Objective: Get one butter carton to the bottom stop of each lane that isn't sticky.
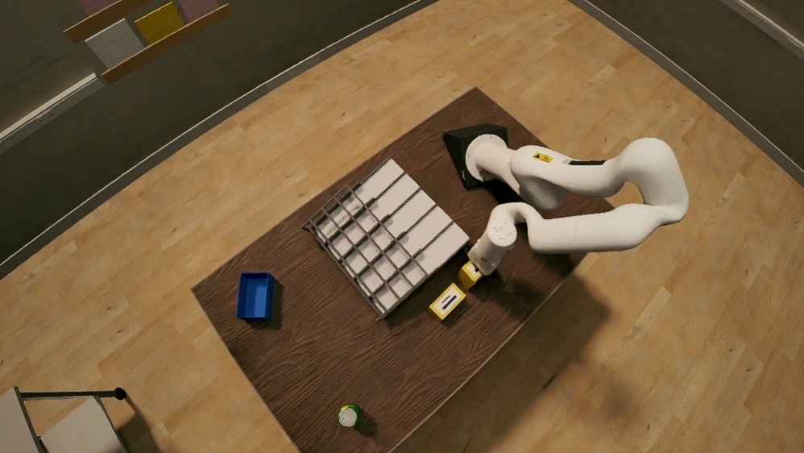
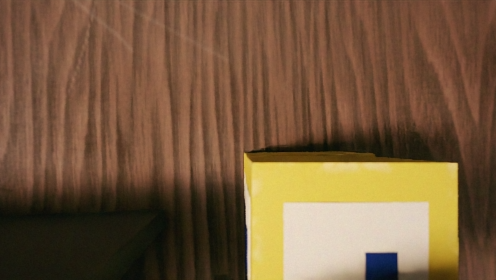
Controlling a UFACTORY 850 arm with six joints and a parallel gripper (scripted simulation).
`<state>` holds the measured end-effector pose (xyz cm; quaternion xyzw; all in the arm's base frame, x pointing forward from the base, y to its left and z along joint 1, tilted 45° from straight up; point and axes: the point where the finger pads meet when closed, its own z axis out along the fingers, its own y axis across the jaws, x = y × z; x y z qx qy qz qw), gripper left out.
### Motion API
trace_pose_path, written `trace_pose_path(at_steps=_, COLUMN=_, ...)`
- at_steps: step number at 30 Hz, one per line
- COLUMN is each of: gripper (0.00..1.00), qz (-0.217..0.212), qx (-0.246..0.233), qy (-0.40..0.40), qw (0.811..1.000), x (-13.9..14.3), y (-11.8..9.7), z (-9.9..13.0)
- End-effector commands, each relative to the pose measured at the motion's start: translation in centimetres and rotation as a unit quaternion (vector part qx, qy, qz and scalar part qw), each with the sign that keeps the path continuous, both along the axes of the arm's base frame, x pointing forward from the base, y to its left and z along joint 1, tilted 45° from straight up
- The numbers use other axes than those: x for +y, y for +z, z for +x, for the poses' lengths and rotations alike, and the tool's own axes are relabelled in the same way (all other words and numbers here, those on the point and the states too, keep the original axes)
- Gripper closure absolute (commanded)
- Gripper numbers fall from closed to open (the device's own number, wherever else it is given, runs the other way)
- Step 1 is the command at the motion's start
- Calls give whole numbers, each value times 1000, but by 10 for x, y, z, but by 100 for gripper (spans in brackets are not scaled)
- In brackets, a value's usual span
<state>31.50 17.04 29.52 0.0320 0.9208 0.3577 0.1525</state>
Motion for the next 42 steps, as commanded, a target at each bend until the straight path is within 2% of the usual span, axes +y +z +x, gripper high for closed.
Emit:
trace_pose_path(at_steps=1, gripper=10, qz=0, qx=-1, qy=0, qw=1000, x=0, y=0, z=1)
trace_pose_path(at_steps=2, gripper=100, qz=0, qx=0, qy=0, qw=1000, x=0, y=1, z=0)
trace_pose_path(at_steps=35, gripper=100, qz=0, qx=0, qy=0, qw=1000, x=0, y=0, z=0)
trace_pose_path(at_steps=36, gripper=100, qz=0, qx=0, qy=0, qw=1000, x=-44, y=50, z=-22)
trace_pose_path(at_steps=39, gripper=100, qz=0, qx=0, qy=0, qw=1000, x=-47, y=53, z=-23)
trace_pose_path(at_steps=42, gripper=100, qz=0, qx=0, qy=0, qw=1000, x=-62, y=70, z=-30)
